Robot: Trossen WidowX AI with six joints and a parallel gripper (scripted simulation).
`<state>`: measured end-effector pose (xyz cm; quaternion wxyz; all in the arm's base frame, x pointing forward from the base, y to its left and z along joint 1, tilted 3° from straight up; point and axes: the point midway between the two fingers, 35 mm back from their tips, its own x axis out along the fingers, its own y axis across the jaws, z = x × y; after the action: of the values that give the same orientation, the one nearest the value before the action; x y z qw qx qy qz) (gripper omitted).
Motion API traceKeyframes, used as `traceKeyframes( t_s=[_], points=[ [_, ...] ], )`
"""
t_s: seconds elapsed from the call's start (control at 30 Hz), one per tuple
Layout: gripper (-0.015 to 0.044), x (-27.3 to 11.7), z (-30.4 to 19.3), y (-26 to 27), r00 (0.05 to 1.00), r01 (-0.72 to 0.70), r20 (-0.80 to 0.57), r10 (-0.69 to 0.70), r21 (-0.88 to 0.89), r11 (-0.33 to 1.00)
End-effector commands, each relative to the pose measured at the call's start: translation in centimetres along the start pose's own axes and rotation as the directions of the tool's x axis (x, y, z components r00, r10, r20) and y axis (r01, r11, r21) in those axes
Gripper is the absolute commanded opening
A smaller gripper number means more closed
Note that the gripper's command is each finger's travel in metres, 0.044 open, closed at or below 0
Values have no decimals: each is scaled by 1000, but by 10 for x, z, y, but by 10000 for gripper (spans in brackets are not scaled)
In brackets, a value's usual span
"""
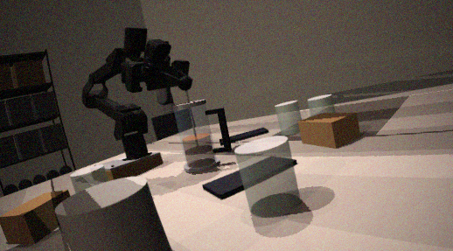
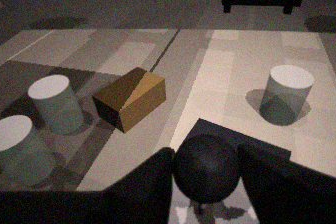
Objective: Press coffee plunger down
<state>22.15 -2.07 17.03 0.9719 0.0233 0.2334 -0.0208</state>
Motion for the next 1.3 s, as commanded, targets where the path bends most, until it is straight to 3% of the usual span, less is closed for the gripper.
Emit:
traceKeyframes(
  t_s=[0.0, 1.27],
  points=[
    [129, 7, -13, 0, 999, -2, -51, 3, 16, 1000],
    [129, 12, -8, -1, 999, -3, -50, 3, 16, 1000]
  ],
)
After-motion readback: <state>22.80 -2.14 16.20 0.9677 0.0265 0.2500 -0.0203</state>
